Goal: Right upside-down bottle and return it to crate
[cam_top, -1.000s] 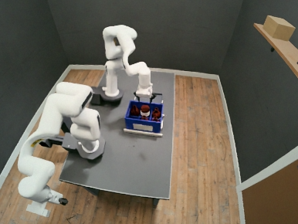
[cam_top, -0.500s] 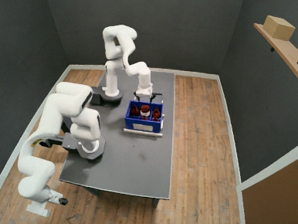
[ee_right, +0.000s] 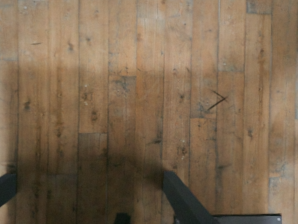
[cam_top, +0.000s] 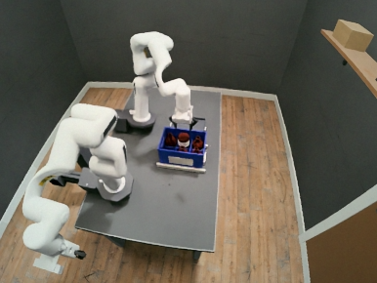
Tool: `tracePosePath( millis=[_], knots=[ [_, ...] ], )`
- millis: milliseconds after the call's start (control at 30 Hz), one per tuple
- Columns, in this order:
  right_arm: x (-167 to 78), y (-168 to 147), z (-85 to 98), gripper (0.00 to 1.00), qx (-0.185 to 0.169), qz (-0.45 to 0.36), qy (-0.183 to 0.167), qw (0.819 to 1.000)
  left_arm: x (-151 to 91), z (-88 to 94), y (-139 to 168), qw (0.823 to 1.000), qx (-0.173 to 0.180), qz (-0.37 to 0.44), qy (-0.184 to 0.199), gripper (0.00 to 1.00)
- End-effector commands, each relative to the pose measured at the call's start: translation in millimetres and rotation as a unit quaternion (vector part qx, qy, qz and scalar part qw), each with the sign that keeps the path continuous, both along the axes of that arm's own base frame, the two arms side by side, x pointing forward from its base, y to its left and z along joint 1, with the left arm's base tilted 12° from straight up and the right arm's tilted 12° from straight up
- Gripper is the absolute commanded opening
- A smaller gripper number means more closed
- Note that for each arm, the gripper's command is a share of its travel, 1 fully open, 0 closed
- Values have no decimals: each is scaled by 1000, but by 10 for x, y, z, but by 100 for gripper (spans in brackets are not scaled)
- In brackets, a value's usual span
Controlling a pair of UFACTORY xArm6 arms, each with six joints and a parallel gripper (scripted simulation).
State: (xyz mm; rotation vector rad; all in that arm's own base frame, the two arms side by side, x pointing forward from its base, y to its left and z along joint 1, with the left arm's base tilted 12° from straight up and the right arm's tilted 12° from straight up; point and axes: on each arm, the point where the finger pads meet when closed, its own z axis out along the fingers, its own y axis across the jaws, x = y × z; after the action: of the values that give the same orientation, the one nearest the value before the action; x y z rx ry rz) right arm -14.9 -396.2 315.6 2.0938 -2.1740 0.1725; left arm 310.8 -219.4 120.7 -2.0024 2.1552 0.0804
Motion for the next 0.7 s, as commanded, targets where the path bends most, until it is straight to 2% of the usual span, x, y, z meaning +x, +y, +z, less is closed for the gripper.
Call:
tracePosePath(
  millis=[0, 667],
  knots=[
    [-1, -7, 18, 100, -2, 0, 0, 1000, 13, -10, -6, 1000, -1, 0, -2, 95],
    [-1, -7, 18, 100, -2, 0, 0, 1000, 36, -183, 22, 1000, -1, 0, -2, 95]
  ],
)
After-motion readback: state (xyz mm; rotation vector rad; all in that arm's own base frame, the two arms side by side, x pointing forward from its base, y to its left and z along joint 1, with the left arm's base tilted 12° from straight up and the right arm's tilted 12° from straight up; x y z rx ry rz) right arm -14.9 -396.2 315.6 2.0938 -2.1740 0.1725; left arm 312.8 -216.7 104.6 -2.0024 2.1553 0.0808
